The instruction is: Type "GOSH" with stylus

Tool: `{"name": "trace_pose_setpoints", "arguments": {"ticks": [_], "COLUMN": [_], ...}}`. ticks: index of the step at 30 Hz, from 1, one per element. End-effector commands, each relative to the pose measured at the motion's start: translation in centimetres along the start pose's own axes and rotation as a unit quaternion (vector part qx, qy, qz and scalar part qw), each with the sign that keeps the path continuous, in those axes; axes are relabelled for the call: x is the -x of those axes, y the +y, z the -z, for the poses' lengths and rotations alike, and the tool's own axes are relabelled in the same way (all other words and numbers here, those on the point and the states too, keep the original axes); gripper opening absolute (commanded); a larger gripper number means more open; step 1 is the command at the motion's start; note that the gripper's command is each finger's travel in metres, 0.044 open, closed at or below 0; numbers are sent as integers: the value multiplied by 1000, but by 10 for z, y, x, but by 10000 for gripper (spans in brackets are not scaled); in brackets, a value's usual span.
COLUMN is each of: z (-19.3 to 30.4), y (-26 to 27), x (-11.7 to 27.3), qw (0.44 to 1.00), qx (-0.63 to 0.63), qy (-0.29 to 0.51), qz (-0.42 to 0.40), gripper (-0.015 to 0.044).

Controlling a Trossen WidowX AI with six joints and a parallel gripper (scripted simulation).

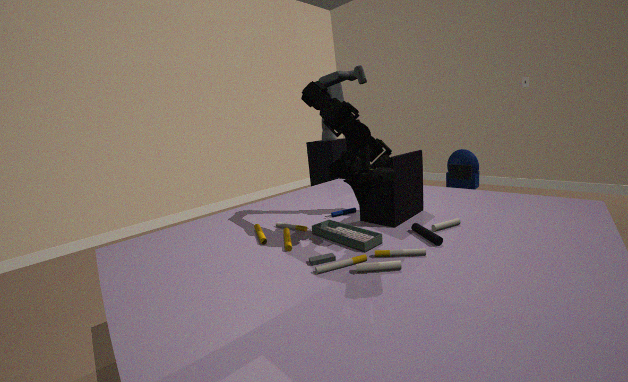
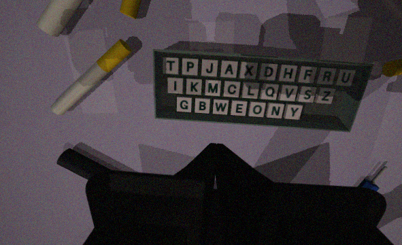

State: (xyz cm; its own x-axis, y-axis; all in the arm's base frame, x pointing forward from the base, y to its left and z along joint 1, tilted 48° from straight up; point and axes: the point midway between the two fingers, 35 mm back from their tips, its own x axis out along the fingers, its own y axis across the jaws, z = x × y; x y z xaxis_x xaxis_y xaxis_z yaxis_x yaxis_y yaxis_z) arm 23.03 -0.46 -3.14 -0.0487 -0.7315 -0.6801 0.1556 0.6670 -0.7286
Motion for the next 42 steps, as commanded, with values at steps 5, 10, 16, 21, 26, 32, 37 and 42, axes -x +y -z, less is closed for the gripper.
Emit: {"name": "trace_pose_setpoints", "arguments": {"ticks": [5, 10, 16, 21, 26, 32, 37, 42], "z": [-2, -3, 26, 67, 82, 81, 81, 81], "y": [-9, -75, -150, -204, -219, -224, -224, -224], "x": [-2, -16, -30, -33, -32, -32, -37, -41], "qw": [1000, 995, 980, 960, 952, 952, 952, 952], "qx": [-5, -45, -98, -143, -156, -157, -157, -157], "qy": [11, 85, 173, 240, 260, 260, 260, 260], "qz": [0, -5, -15, -29, -31, -31, -31, -31], "gripper": [105, 150, 150, 150, 150, 150, 150, 150]}}
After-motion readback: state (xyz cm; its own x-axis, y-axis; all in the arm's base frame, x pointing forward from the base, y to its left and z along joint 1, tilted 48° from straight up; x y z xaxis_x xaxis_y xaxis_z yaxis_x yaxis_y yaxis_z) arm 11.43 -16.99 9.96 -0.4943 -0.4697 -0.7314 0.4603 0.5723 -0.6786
